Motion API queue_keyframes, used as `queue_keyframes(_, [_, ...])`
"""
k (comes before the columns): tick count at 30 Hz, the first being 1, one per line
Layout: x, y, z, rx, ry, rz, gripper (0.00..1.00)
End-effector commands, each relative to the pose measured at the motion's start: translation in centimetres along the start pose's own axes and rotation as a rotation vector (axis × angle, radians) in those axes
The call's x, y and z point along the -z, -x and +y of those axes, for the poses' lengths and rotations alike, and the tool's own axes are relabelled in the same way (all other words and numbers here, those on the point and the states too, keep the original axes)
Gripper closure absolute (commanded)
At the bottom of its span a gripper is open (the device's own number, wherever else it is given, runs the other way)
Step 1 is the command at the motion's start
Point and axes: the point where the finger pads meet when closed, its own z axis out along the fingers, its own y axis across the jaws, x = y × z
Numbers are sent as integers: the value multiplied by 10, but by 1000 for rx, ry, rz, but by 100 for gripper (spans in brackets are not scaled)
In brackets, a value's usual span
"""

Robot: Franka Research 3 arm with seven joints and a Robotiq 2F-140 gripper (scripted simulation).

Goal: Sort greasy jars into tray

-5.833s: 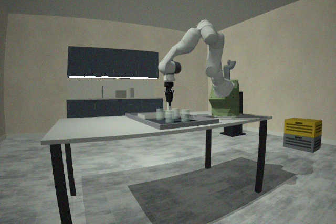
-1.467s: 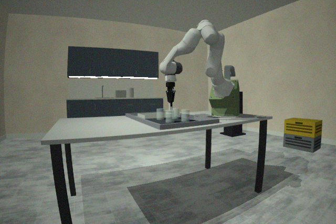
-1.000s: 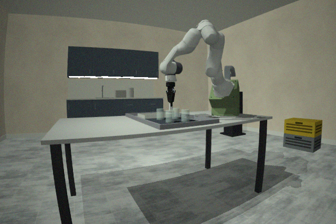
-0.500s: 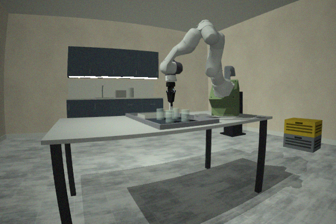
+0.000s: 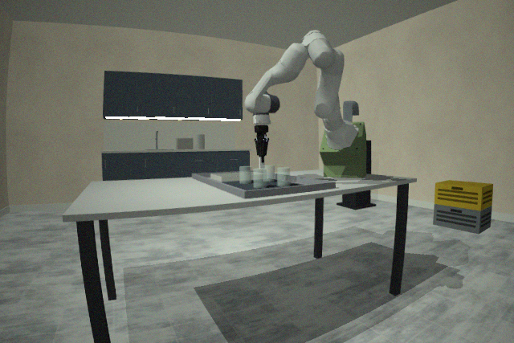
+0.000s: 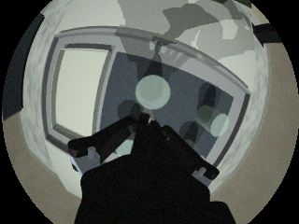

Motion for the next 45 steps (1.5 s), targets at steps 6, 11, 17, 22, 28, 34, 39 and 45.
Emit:
queue_keyframes(6, [2, -2, 0, 3, 2, -2, 100])
queue_keyframes(11, [2, -2, 0, 3, 2, -2, 100])
queue_keyframes(17, [3, -3, 0, 3, 2, -2, 100])
queue_keyframes(22, [3, -4, 0, 3, 2, -2, 100])
queue_keyframes(28, [4, -4, 0, 3, 2, -2, 100])
queue_keyframes(34, [4, -5, 0, 3, 2, -2, 100])
queue_keyframes(39, [5, -6, 0, 3, 2, -2, 100])
queue_keyframes(45, [5, -6, 0, 3, 2, -2, 100])
